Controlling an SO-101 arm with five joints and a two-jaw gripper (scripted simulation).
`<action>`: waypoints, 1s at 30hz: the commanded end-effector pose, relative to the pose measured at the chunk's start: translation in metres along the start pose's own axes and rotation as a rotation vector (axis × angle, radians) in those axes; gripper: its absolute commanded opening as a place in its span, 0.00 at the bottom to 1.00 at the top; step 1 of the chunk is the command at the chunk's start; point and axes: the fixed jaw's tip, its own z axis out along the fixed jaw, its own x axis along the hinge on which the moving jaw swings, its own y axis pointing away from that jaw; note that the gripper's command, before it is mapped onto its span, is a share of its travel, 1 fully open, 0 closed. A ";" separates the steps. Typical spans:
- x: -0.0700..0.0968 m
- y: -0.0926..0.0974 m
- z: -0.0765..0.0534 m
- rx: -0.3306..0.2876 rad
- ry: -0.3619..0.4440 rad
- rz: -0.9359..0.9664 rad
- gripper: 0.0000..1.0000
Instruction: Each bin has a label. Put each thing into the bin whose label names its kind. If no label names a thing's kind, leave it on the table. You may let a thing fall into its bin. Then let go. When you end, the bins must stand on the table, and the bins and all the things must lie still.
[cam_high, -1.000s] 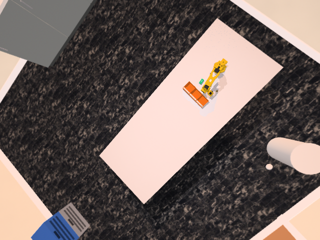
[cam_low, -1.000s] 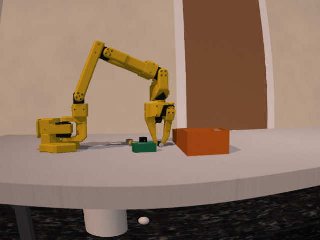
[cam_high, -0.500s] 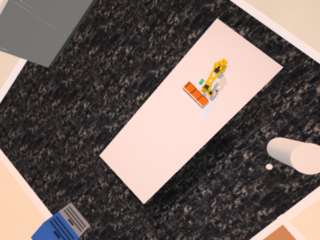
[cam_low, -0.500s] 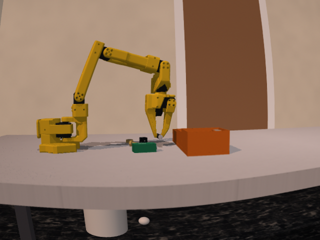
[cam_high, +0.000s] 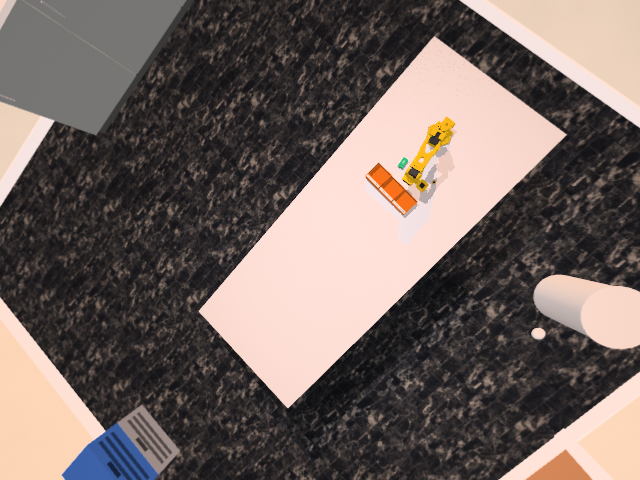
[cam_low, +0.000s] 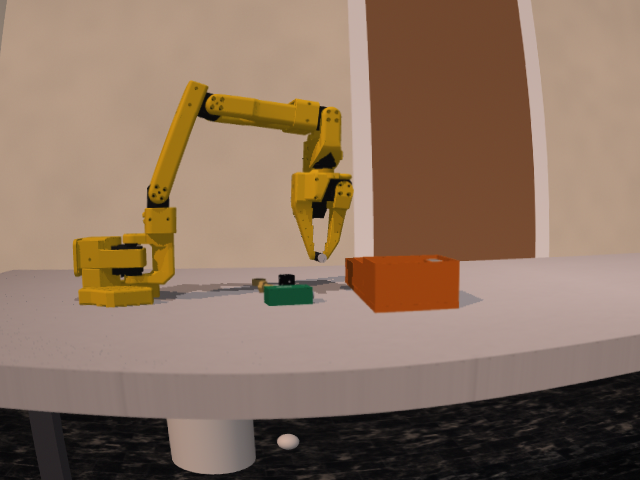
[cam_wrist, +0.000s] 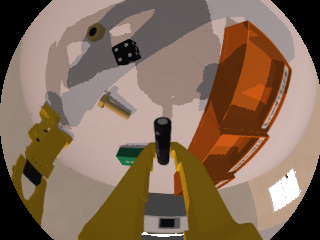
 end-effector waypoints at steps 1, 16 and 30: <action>0.001 -0.007 -0.014 0.070 -0.009 -0.005 0.00; 0.021 -0.016 -0.024 0.093 0.001 -0.193 0.00; 0.033 -0.020 -0.030 0.105 0.011 -0.309 0.00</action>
